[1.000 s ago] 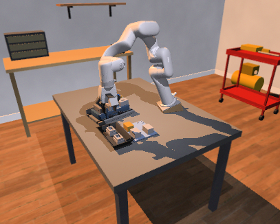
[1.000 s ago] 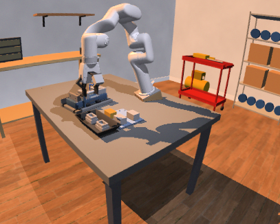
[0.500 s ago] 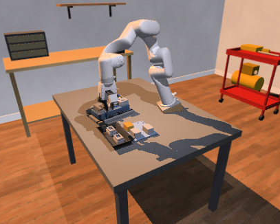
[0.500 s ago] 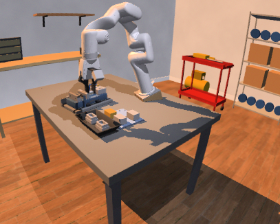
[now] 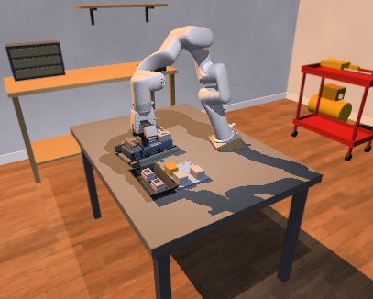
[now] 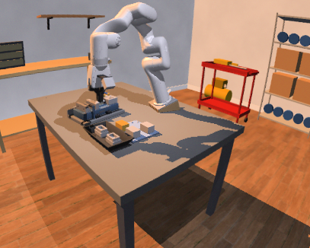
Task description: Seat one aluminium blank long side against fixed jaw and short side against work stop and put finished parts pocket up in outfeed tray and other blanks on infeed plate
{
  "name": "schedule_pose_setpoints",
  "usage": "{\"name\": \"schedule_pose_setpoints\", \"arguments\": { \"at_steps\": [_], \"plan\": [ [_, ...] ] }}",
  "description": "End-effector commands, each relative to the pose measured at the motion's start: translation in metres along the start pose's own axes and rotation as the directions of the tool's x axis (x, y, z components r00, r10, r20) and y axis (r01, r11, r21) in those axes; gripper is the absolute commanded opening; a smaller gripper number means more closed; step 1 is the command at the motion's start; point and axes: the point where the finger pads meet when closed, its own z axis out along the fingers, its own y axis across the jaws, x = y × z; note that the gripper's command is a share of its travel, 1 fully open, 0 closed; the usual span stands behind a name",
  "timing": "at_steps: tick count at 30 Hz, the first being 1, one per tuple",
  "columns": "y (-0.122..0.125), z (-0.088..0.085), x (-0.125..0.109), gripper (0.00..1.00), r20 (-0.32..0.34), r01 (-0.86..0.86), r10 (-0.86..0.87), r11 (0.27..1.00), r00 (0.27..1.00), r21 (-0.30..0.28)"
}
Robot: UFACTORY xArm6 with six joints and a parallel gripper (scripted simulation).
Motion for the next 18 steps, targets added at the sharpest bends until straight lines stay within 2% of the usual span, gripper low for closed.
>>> {"name": "schedule_pose_setpoints", "arguments": {
  "at_steps": [1, 18],
  "plan": [
    [0.0012, -0.0018, 0.0002, 0.0, -0.002, -0.001, 0.001, 1.0, 1.0, -0.004],
    [-0.0034, -0.0021, 0.0043, 0.0, -0.002, -0.001, 0.001, 1.0, 1.0, -0.003]
  ]
}}
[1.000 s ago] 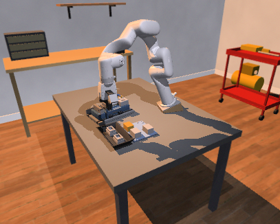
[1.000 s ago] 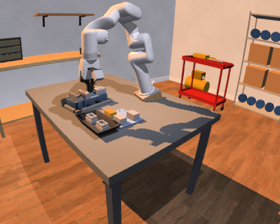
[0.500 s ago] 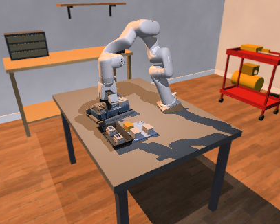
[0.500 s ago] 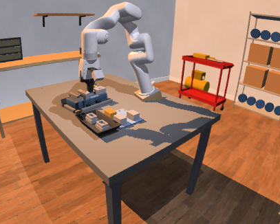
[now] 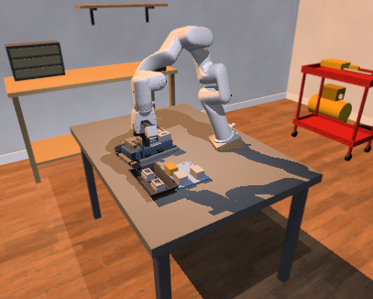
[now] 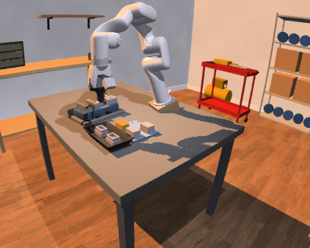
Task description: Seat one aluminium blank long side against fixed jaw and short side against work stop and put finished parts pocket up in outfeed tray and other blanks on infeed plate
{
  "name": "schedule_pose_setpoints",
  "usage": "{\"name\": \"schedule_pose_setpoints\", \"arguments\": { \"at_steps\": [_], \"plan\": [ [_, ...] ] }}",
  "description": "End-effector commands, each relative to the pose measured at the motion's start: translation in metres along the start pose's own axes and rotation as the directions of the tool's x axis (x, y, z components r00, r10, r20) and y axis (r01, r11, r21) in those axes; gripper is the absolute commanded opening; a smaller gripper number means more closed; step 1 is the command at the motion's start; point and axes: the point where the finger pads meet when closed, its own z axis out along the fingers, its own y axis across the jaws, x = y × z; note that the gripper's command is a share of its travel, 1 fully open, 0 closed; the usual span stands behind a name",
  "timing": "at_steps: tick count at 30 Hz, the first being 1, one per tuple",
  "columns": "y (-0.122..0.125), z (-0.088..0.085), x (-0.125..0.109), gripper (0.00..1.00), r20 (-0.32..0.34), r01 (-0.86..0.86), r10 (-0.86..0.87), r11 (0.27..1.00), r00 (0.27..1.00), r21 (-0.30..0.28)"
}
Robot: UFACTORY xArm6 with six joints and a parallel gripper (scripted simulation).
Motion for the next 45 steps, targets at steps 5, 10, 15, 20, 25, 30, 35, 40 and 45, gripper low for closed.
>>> {"name": "schedule_pose_setpoints", "arguments": {
  "at_steps": [5, 10, 15, 20, 25, 30, 35, 40, 45],
  "plan": [
    [-0.047, -0.004, 0.036, 0.0, -0.005, -0.001, 0.001, 1.0, 1.0, 0.005],
    [-0.087, -0.005, 0.059, 0.0, -0.005, -0.001, 0.001, 1.0, 1.0, 0.009],
    [-0.129, -0.005, 0.076, 0.0, -0.004, -0.001, 0.001, 1.0, 1.0, 0.008],
    [-0.162, -0.004, 0.086, 0.0, -0.003, 0.0, 0.0, 1.0, 1.0, 0.005],
    [-0.203, -0.001, 0.094, 0.0, -0.001, 0.0, 0.0, 1.0, 1.0, -0.004],
    [-0.207, -0.001, 0.094, 0.69, -0.001, 0.0, 0.0, 1.0, 1.0, -0.005],
    [-0.207, -0.001, 0.094, 0.69, -0.001, 0.0, 0.0, 1.0, 1.0, -0.005],
    [-0.207, -0.001, 0.094, 0.69, -0.001, 0.0, 0.0, 1.0, 1.0, -0.005],
    [-0.207, -0.001, 0.094, 0.69, -0.001, 0.0, 0.0, 1.0, 1.0, -0.005]
  ]
}}
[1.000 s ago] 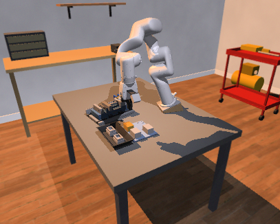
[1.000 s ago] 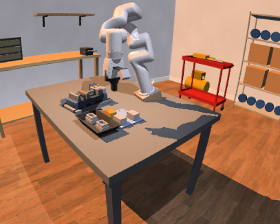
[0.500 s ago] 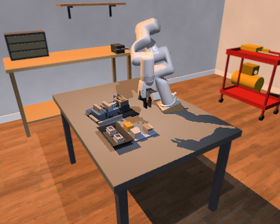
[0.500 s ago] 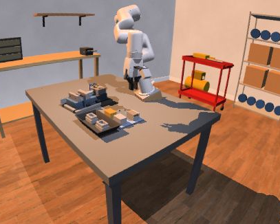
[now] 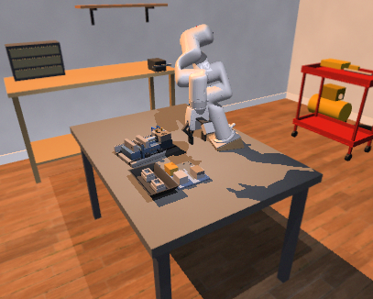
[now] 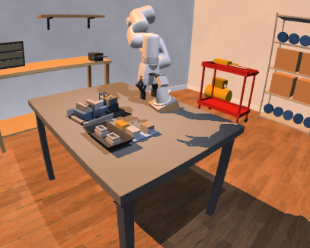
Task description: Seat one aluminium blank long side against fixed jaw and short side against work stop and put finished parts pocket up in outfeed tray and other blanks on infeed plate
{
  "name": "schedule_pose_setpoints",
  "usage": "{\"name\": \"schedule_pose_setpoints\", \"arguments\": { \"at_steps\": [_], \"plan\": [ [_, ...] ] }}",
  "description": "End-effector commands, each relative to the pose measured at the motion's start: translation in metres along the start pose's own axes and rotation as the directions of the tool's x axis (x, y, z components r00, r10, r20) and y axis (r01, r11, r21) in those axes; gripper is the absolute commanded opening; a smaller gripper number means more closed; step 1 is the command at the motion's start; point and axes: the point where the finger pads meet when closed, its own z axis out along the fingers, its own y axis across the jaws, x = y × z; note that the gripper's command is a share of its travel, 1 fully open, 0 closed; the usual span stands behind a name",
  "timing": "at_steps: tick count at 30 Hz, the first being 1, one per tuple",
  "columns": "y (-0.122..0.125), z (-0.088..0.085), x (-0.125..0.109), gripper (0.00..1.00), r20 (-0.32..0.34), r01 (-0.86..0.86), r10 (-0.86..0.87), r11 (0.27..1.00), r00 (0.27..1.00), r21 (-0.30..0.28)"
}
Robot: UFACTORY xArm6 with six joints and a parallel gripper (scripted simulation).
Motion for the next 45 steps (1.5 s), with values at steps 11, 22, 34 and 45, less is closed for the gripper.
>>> {"name": "schedule_pose_setpoints", "arguments": {
  "at_steps": [11, 22, 34, 45],
  "plan": [
    [0.001, -0.001, 0.001, 0.69, -0.003, -0.001, 0.001, 1.0, 1.0, -0.002],
    [0.001, -0.001, 0.001, 0.69, -0.003, -0.001, 0.001, 1.0, 1.0, -0.002],
    [0.001, 0.016, 0.001, 0.69, -0.003, -0.001, 0.001, 1.0, 1.0, -0.002],
    [0.001, 0.046, 0.001, 0.69, -0.003, -0.001, 0.001, 1.0, 1.0, -0.002]
  ]
}}
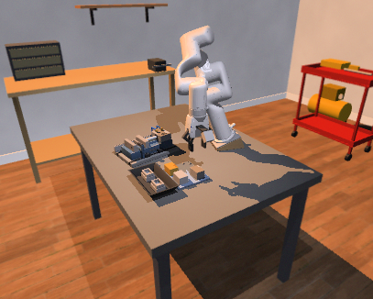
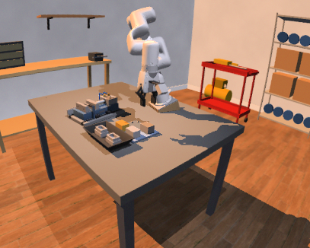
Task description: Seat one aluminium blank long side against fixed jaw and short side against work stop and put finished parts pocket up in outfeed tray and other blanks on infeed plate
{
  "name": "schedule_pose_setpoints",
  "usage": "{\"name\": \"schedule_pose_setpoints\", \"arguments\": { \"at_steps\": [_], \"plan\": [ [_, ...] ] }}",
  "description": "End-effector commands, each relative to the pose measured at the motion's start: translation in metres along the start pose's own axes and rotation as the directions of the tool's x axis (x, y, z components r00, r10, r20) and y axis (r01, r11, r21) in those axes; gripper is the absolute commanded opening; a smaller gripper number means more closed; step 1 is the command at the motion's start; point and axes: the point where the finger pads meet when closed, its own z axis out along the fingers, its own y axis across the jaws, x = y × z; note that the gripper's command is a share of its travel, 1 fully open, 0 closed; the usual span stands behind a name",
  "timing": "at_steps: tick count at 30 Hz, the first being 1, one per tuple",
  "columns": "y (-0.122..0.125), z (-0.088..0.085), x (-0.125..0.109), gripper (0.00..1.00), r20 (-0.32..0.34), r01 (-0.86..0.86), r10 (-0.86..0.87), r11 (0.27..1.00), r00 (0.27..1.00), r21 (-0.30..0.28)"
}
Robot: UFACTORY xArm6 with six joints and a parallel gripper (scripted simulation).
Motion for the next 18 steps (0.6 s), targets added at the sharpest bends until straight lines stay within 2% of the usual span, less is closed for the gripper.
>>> {"name": "schedule_pose_setpoints", "arguments": {
  "at_steps": [1, 10, 12, 18],
  "plan": [
    [0.001, 0.014, 0.001, 0.69, -0.002, -0.001, 0.001, 1.0, 1.0, -0.002],
    [0.001, 0.051, 0.001, 0.69, -0.002, -0.001, 0.001, 1.0, 1.0, -0.002],
    [0.001, 0.051, 0.001, 0.69, -0.002, -0.001, 0.001, 1.0, 1.0, -0.002],
    [0.001, 0.072, 0.002, 0.69, -0.002, -0.001, 0.001, 1.0, 1.0, -0.002]
  ]
}}
